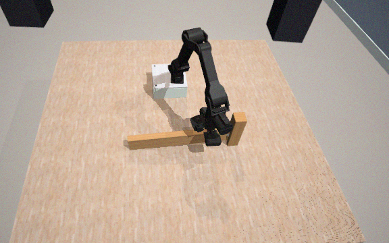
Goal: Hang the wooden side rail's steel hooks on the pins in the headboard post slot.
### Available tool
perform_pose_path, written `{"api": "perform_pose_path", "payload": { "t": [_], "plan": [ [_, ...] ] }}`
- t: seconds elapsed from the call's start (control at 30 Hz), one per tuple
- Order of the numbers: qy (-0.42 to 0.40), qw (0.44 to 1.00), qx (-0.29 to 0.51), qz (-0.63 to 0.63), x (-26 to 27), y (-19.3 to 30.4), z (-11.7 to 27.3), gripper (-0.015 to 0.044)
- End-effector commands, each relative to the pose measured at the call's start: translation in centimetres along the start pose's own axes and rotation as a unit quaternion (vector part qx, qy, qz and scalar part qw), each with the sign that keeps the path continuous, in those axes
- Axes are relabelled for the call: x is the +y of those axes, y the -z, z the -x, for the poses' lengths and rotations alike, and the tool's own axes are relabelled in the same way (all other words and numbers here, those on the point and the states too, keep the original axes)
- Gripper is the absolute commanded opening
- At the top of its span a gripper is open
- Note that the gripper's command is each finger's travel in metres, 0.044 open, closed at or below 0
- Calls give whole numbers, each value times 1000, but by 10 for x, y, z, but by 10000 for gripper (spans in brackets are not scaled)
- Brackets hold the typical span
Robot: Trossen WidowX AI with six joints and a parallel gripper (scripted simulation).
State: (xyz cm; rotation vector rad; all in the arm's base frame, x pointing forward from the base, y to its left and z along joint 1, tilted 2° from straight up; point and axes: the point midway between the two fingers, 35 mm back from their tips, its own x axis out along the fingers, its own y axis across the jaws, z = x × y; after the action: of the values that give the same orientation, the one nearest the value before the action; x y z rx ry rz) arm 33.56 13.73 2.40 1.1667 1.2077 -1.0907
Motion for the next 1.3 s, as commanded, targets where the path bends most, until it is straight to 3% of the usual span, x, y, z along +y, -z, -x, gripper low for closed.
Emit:
{"api": "perform_pose_path", "payload": {
  "t": [0.0, 1.27],
  "plan": [
    [-3, 1000, 1, -3, 3, 1, 3, 0],
    [-3, 1000, 1, -3, 2, 6, 1, 0]
  ]
}}
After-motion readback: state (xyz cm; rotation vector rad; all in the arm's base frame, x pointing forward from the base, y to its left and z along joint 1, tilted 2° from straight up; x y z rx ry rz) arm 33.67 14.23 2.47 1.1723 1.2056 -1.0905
